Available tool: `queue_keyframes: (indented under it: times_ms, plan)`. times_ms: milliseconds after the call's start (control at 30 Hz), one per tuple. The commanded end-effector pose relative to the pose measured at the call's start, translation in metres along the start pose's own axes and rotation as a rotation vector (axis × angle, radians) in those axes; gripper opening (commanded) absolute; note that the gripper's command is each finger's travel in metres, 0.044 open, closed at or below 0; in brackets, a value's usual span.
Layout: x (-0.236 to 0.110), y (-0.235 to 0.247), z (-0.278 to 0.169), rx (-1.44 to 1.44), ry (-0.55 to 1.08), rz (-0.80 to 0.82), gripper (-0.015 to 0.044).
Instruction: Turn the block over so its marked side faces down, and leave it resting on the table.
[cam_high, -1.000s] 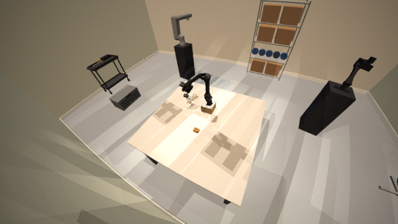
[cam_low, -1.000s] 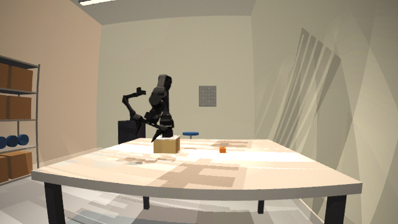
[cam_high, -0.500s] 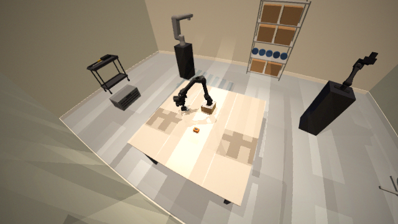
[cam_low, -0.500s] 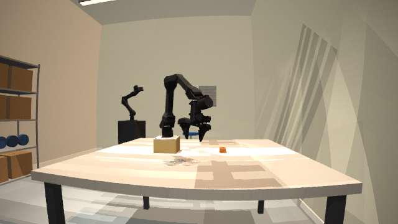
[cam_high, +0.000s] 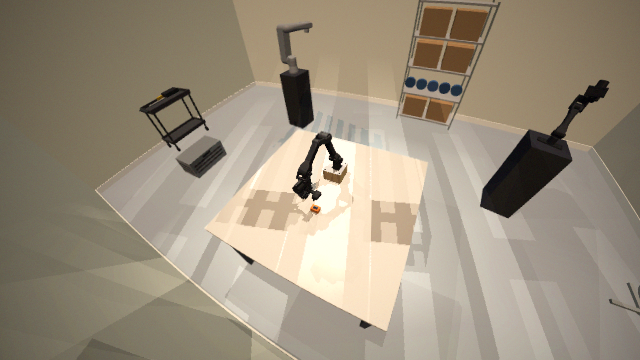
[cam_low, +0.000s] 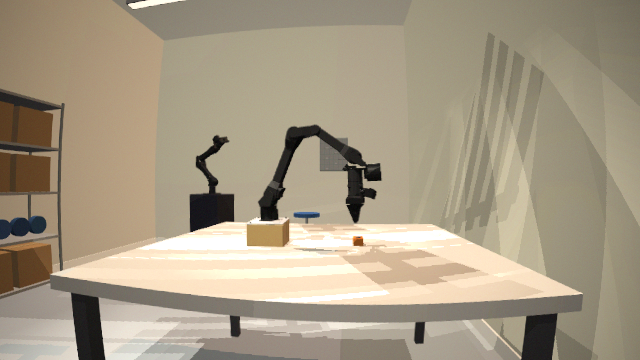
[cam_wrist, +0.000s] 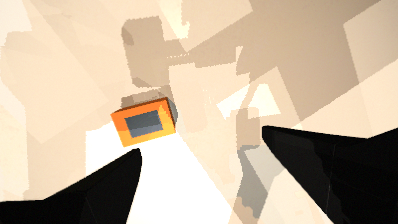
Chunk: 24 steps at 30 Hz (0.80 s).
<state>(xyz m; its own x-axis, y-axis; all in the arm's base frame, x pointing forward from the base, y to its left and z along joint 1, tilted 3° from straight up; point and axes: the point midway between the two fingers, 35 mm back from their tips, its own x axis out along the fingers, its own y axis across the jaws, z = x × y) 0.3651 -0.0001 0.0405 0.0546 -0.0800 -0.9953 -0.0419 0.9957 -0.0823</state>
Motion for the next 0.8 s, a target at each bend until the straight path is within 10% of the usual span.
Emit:
queue_keyframes:
  times_ms: [0,767]
  plan:
    - [0.000,0.047,0.004,-0.086,0.030,0.039,0.0440]
    - [0.053,0.055,0.002,-0.096,0.035,0.043,0.0440]
